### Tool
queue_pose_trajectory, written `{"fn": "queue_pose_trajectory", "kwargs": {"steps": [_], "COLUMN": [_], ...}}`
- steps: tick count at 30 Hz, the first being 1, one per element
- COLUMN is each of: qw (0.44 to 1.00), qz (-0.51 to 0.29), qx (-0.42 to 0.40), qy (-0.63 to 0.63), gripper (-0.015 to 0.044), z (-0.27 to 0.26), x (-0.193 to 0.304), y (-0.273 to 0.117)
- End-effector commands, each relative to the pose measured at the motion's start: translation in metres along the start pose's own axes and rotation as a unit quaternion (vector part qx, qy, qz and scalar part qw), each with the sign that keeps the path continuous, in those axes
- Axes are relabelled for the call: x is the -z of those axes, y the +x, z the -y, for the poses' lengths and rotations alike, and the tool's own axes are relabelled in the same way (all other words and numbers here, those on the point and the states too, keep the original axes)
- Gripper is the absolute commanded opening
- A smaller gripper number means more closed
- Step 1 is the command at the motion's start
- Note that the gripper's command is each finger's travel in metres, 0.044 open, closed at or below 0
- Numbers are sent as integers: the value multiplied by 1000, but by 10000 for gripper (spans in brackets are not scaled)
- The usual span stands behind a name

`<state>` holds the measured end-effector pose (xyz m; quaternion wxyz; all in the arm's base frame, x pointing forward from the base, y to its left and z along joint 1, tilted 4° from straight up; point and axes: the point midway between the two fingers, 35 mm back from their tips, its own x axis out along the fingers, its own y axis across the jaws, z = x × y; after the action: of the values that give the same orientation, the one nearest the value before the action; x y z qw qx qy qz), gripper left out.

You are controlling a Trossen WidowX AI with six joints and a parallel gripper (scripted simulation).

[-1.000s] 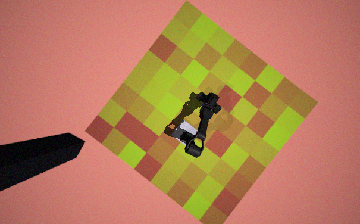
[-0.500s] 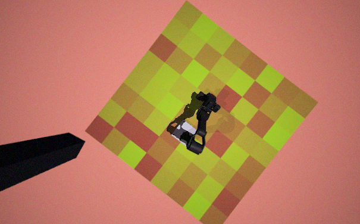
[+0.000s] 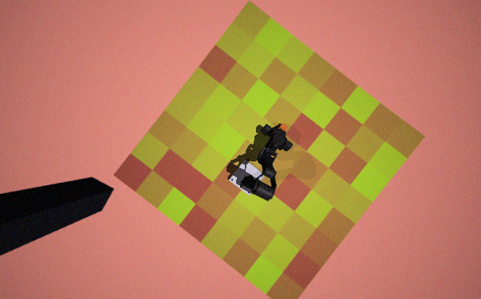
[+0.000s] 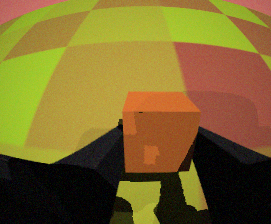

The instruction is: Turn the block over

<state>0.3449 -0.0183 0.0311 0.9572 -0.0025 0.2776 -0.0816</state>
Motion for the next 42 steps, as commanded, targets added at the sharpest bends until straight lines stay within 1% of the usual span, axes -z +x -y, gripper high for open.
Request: {"fn": "queue_pose_trajectory", "kwargs": {"steps": [1,5,12,25,42], "qw": [1000,999,998,998,998], "qz": [23,46,59,60,60], "qx": [4,5,5,5,5], "qy": [-4,-4,-4,-4,-4], "gripper": [0,0,0,0,440], "z": [3,4,4,4,4], "x": [8,9,7,7,7], "y": [-6,-11,-13,-13,-13]}}
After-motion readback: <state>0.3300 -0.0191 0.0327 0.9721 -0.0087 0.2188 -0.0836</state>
